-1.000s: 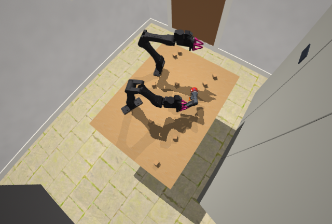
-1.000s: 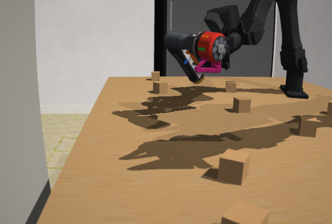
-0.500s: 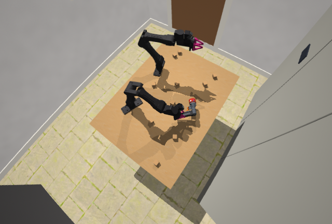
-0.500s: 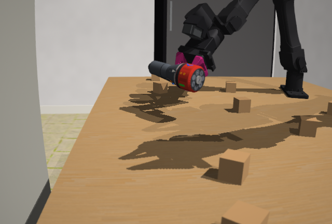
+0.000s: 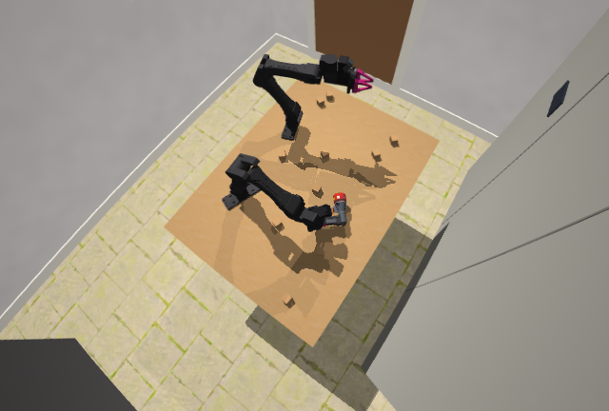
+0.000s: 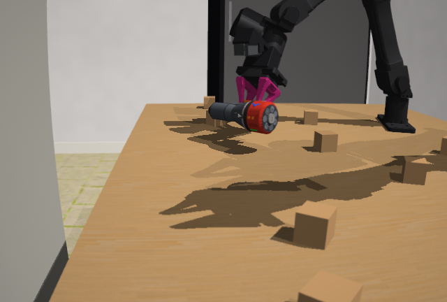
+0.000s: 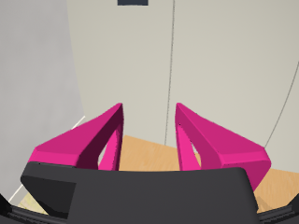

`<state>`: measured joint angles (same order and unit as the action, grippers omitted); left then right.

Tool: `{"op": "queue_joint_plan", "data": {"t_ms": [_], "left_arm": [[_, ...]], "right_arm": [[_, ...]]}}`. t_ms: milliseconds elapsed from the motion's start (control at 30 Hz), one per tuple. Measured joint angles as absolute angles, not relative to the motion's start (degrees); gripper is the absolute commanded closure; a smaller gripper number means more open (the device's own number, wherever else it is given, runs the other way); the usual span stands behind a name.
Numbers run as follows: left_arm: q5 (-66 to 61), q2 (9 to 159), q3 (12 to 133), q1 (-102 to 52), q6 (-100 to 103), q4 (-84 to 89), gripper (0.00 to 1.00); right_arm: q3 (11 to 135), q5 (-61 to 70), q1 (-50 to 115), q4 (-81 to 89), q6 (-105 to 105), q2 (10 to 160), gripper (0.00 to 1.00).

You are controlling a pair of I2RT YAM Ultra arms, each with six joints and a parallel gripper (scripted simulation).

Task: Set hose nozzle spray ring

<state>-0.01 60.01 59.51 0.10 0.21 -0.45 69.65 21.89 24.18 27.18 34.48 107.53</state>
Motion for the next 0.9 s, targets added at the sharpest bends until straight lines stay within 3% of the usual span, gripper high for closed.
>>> {"op": "queue_joint_plan", "data": {"t_ms": [267, 900], "left_arm": [[-0.01, 60.01, 59.51, 0.1, 0.21, -0.45, 0.63], [-0.01, 60.01, 59.51, 0.1, 0.21, -0.45, 0.63]], "right_arm": [[75.44, 23.66, 20.86, 40.6, 39.11, 109.12, 0.64], [75.81, 23.86, 20.73, 41.23, 39.46, 108.81, 0.64]]}}
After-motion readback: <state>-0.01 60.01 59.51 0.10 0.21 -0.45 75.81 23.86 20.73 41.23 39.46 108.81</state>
